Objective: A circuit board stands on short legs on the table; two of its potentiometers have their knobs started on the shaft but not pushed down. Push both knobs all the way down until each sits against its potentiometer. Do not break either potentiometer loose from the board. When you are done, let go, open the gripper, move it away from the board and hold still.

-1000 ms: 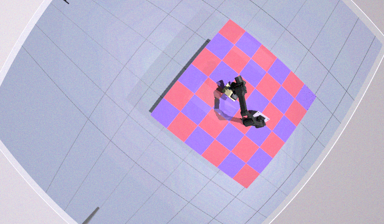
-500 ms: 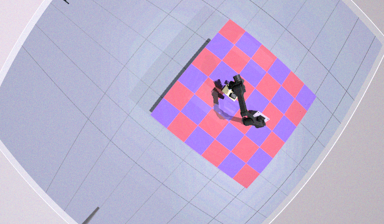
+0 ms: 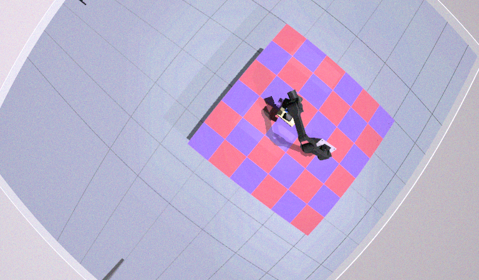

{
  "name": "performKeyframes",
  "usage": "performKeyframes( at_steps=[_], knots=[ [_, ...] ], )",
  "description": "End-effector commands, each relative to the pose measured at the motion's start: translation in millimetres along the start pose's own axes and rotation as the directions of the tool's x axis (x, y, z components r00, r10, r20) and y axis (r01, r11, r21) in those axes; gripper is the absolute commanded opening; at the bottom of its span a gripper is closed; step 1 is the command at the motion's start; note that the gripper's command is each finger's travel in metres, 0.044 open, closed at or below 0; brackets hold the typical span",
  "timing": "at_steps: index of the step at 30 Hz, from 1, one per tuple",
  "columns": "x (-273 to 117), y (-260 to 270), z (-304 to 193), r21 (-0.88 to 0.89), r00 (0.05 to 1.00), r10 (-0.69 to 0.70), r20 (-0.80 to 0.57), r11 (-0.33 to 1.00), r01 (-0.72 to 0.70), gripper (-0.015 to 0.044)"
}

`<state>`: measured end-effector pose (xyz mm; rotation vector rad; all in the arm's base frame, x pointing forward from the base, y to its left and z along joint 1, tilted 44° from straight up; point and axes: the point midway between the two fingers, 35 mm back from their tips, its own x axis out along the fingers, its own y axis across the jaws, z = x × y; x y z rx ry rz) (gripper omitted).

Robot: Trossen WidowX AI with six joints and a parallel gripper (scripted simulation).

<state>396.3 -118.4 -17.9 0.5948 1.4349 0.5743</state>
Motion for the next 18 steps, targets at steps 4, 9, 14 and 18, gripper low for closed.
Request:
performKeyframes(
  at_steps=[4, 9, 14, 18],
  knots=[
    [5, 0, 1, 0.004, 1.0, 0.003, 0.002, 1.0, -0.003, 0.0],
    [13, 0, 1, 0.004, 1.0, 0.004, 0.003, 1.0, -0.004, 0.0],
    [21, 0, 1, 0.004, 1.0, 0.004, 0.003, 1.0, -0.004, 0.0],
    [24, 0, 1, 0.004, 1.0, 0.004, 0.003, 1.0, -0.004, 0.0]
  ],
)
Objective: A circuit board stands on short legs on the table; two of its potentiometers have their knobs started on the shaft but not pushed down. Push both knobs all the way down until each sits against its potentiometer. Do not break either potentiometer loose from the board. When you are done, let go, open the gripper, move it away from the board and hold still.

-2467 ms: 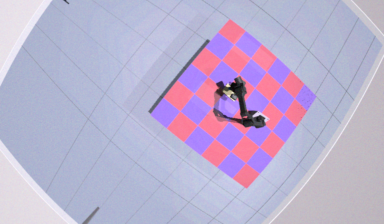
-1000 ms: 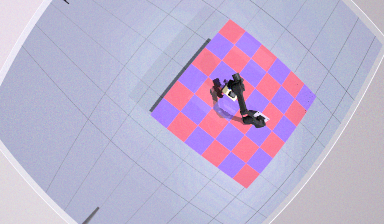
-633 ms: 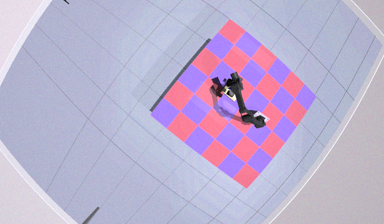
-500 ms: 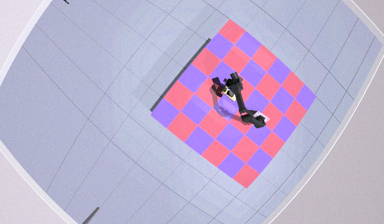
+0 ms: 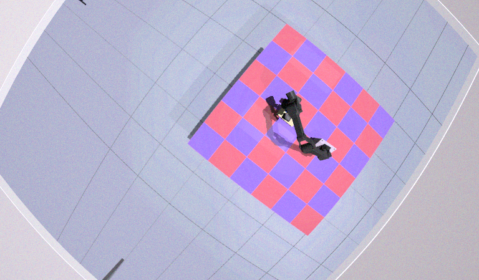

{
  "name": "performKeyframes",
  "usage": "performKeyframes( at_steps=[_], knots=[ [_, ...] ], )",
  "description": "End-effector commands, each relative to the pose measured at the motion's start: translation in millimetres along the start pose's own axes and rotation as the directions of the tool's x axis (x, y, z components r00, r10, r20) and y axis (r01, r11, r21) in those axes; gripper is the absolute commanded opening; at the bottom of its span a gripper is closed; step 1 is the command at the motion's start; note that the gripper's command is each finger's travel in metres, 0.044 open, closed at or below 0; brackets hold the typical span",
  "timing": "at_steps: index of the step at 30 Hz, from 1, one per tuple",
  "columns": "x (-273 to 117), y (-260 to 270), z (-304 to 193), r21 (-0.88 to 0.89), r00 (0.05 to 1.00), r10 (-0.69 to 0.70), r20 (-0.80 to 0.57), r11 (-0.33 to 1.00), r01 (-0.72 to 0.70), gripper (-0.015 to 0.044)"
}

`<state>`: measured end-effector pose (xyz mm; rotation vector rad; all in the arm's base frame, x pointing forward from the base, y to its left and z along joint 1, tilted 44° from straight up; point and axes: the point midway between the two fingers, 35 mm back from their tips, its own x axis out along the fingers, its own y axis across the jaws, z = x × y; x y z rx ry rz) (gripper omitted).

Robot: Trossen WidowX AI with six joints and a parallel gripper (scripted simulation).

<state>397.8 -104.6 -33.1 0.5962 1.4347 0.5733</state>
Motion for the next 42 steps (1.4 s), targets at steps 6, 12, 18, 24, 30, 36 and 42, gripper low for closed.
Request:
performKeyframes(
  at_steps=[6, 12, 18, 24, 30, 36, 42],
  knots=[
    [2.0, 0.8, 0.2, 0.003, 1.0, 0.004, 0.002, 1.0, -0.004, 0.0],
    [3.6, 0.8, 0.2, 0.003, 1.0, 0.004, 0.002, 1.0, -0.004, 0.0],
    [5.2, 0.8, 0.2, 0.003, 1.0, 0.004, 0.002, 1.0, -0.004, 0.0],
    [6.8, 0.8, 0.2, 0.003, 1.0, 0.004, 0.002, 1.0, -0.004, 0.0],
    [7.9, 0.8, 0.2, 0.003, 1.0, 0.004, 0.002, 1.0, -0.004, 0.0],
    [6.9, 0.8, 0.2, 0.003, 1.0, 0.004, 0.002, 1.0, -0.004, 0.0],
    [6.9, 0.8, 0.2, 0.003, 1.0, 0.004, 0.002, 1.0, -0.004, 0.0]
  ],
)
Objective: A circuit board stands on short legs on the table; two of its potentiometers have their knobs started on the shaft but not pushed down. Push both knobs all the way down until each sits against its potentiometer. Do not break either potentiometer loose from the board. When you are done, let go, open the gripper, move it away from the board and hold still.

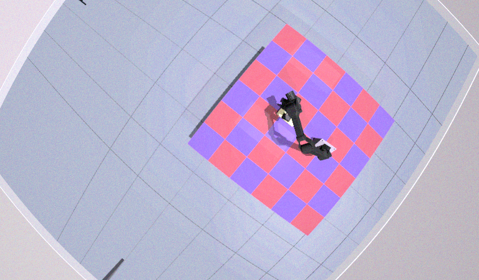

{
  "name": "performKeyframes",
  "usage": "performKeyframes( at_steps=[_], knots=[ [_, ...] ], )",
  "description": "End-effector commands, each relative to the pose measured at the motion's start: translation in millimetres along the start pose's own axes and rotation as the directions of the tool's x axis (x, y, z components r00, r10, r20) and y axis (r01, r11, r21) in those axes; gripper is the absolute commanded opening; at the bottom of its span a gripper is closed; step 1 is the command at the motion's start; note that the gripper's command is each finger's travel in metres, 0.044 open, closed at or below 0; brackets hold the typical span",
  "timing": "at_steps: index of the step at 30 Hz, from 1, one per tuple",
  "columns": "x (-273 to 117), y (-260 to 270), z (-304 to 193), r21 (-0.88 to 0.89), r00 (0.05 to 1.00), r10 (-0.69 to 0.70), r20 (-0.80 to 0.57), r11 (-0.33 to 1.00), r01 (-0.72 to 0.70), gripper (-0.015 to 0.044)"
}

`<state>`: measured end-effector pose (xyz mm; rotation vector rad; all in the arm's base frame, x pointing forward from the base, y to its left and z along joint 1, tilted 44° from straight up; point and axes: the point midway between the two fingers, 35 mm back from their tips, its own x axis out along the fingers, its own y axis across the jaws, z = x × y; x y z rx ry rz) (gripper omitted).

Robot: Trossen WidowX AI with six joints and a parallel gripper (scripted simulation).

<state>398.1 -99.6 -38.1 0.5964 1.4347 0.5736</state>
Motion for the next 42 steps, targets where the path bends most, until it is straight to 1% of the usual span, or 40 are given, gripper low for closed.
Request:
performKeyframes(
  at_steps=[1, 42],
  knots=[
    [-0.1, 0.6, 0.3, 0.003, 1.0, 0.004, 0.002, 1.0, -0.004, 0.0],
    [5.9, 0.6, 0.4, 0.003, 1.0, 0.004, 0.002, 1.0, -0.004, 0.0]
  ],
)
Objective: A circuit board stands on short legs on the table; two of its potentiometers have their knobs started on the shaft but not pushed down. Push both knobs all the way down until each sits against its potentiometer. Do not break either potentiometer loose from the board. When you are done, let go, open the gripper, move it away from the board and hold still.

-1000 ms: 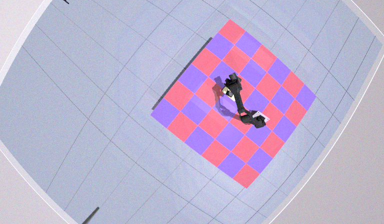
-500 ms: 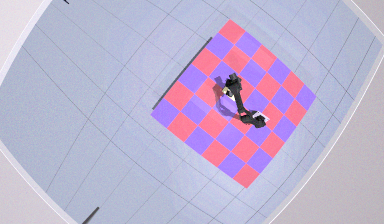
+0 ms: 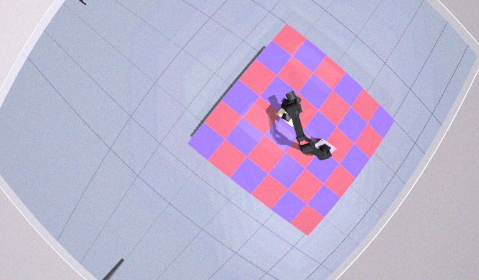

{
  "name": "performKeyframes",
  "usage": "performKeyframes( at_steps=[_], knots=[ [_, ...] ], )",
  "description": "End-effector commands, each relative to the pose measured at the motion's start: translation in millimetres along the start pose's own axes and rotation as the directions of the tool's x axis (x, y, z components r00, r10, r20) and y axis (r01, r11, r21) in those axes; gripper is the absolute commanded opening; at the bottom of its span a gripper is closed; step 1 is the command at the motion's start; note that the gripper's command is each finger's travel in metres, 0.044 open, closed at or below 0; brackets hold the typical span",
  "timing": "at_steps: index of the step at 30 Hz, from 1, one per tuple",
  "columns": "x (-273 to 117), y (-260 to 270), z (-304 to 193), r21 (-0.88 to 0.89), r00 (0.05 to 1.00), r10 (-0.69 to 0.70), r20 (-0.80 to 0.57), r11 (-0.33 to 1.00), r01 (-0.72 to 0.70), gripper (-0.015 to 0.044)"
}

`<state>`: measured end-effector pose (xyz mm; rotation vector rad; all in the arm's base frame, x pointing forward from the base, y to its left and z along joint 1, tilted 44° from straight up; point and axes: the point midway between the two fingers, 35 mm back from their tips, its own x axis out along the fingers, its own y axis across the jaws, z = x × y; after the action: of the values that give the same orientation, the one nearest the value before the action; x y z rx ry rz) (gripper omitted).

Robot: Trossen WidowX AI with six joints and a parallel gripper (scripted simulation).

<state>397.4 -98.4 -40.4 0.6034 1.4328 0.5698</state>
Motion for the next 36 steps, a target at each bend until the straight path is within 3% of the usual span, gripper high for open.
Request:
performKeyframes(
  at_steps=[1, 36],
  knots=[
    [3.4, 1.4, 1.2, -0.003, 1.0, 0.002, -0.002, 1.0, -0.002, 0.0],
    [7.7, 1.4, 1.2, -0.003, 1.0, 0.002, -0.002, 1.0, -0.002, 0.0]
  ],
)
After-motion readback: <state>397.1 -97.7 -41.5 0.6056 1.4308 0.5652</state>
